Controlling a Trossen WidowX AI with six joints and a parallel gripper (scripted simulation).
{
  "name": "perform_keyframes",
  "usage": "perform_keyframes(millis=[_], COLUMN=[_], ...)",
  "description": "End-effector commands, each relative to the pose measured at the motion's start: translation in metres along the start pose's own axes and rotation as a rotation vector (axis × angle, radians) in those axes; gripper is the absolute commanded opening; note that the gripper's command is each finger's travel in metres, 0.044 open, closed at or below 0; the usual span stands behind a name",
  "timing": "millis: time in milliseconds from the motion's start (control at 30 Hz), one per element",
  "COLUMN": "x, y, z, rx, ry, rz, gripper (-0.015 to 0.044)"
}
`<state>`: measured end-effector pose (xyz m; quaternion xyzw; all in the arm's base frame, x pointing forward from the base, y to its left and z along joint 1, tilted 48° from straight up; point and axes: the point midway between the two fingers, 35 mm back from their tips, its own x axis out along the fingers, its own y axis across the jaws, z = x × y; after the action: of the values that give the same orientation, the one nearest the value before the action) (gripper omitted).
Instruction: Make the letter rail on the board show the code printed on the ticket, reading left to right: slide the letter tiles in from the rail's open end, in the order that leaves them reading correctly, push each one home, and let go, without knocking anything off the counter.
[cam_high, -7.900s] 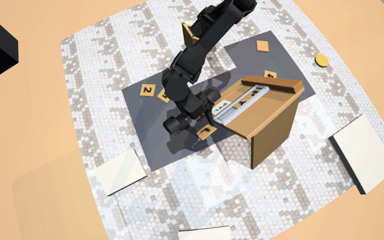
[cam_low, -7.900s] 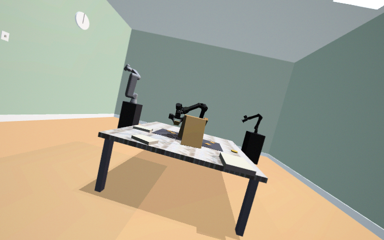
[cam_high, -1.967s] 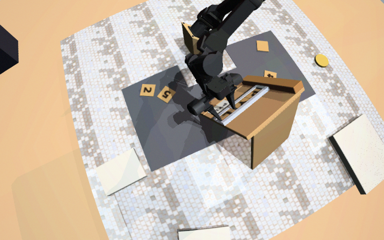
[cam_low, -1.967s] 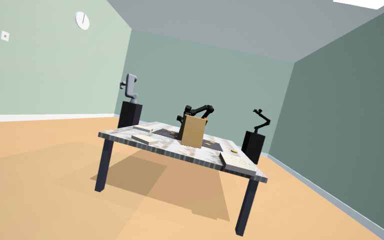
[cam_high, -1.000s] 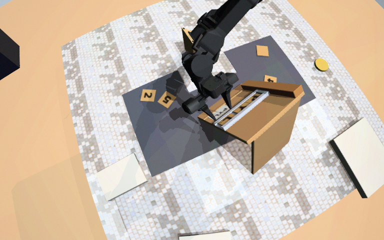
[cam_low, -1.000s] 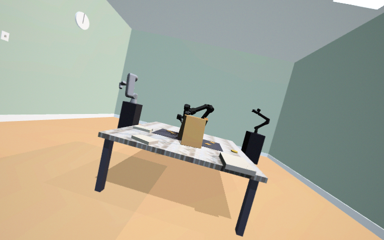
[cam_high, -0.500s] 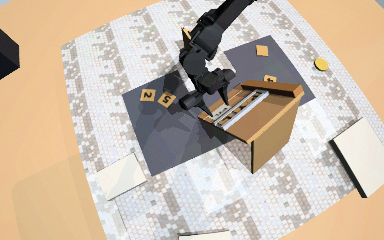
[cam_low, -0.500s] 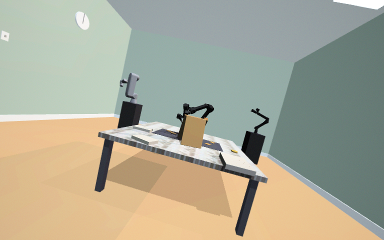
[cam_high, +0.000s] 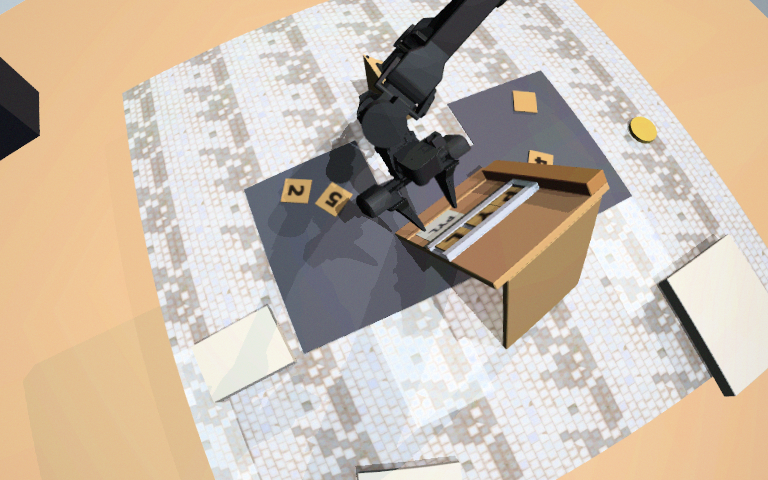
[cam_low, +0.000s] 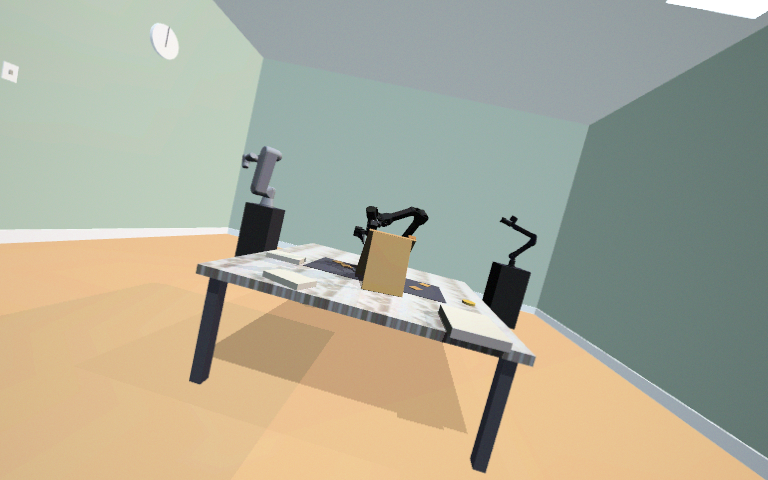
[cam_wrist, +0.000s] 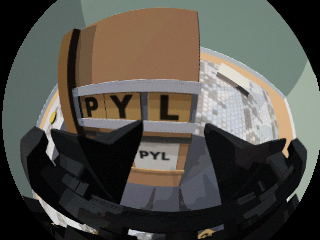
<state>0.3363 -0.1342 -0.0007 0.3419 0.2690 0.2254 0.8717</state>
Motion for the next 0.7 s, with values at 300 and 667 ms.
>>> perform_keyframes(millis=[300,667], x=[-0.0009,-0.0009], y=[0.0009,0.0009], z=[0.0021,0.0021], rx=[-0.001,-0.001], ry=[0.000,0.000], rz=[0.000,0.000], gripper=[0.0216,0.0000])
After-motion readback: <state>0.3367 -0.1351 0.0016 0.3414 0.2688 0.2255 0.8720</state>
